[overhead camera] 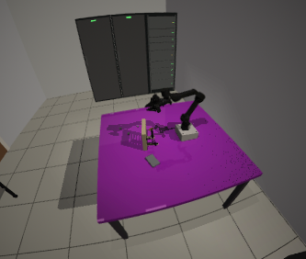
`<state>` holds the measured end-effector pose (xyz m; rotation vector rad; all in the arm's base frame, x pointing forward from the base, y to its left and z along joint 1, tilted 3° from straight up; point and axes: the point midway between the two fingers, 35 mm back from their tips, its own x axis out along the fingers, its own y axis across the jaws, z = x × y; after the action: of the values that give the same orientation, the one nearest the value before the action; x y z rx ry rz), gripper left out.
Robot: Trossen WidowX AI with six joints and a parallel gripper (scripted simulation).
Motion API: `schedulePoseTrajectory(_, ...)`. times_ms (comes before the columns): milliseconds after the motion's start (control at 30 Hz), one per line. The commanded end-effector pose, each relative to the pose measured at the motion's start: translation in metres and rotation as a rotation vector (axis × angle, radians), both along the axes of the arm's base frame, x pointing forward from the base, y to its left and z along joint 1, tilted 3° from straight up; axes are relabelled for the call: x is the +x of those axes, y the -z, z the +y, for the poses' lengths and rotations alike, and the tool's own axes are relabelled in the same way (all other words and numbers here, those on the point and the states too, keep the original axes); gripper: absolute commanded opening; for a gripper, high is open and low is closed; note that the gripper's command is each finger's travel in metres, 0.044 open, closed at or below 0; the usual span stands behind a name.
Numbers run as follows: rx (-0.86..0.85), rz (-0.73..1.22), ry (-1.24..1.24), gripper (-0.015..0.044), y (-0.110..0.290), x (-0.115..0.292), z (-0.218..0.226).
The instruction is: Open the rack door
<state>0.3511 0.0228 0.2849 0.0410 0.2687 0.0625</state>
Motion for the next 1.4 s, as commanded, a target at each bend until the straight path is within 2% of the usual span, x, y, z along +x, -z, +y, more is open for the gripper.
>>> schedulePoseTrajectory(0, 0.018, 0.076, -0.002, 0.0299, 0.005, 0.008, 0.005)
schedulePoseTrajectory(633, 0.058, 0.556, 0.005, 0.0299, 0.068, 0.027, 0.033)
schedulePoseTrajectory(1367, 0.035, 1.114, 0.092, 0.0299, 0.121, 0.009, 0.057)
